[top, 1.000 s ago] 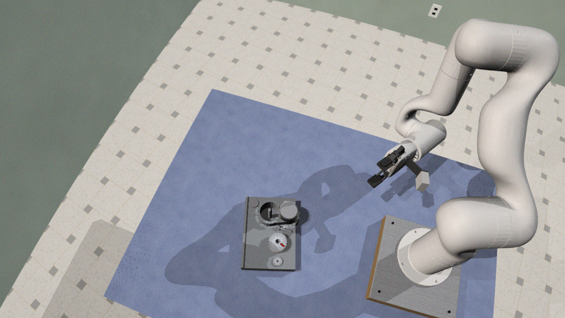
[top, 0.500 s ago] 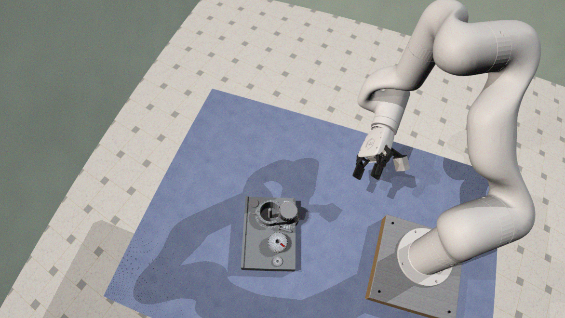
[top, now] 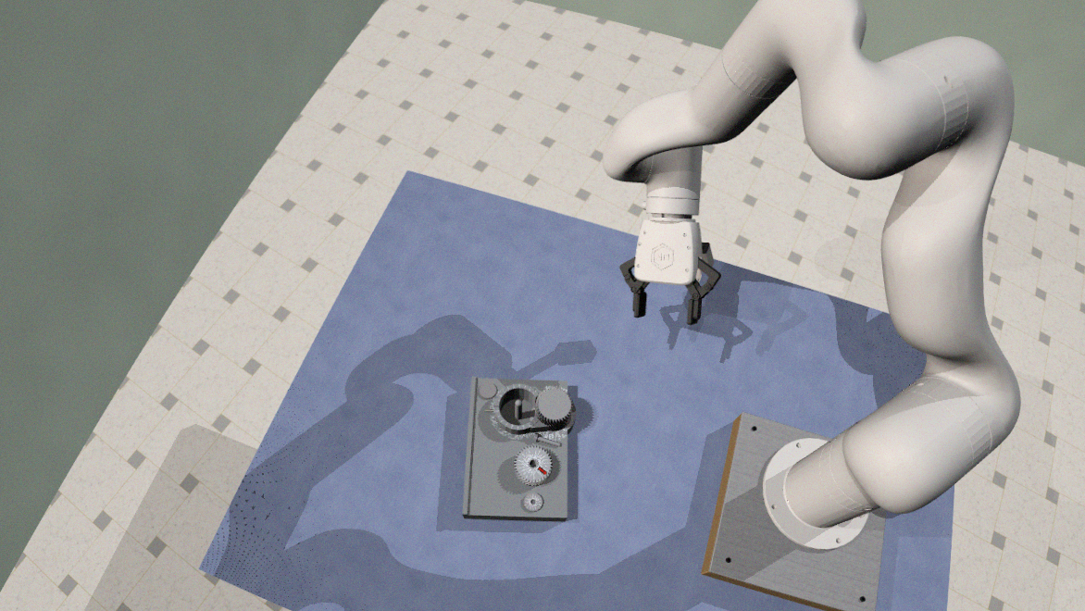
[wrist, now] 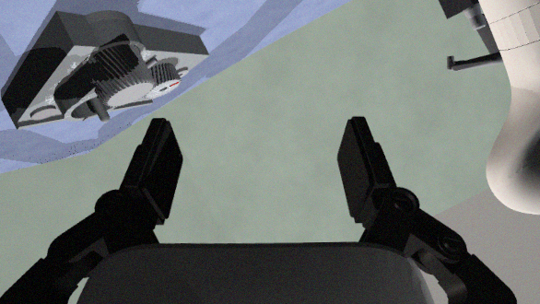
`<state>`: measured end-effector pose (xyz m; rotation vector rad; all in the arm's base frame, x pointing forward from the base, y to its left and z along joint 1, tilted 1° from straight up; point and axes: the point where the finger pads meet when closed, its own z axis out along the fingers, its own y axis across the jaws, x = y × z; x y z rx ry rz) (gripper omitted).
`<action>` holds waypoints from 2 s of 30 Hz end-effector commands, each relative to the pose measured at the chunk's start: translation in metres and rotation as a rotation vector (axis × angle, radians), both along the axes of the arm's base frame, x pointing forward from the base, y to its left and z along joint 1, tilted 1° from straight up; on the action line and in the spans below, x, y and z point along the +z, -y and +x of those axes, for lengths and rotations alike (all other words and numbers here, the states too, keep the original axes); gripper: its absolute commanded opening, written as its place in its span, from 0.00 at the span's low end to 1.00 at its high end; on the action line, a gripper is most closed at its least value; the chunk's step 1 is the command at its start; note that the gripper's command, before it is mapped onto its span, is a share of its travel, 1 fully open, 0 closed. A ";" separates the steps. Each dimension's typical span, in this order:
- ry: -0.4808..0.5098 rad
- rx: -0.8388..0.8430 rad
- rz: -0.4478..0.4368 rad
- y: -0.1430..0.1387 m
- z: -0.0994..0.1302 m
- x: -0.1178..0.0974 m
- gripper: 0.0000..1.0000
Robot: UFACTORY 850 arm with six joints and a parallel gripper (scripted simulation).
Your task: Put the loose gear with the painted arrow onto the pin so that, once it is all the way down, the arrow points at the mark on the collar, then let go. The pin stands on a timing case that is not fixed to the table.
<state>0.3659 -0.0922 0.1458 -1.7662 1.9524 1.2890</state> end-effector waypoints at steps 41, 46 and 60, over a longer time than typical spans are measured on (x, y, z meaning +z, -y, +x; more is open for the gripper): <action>1.131 2.006 0.024 -0.173 0.196 0.040 1.00; 1.162 2.164 0.128 -0.198 0.178 0.019 1.00; 1.229 2.664 0.522 -0.267 0.107 -0.042 1.00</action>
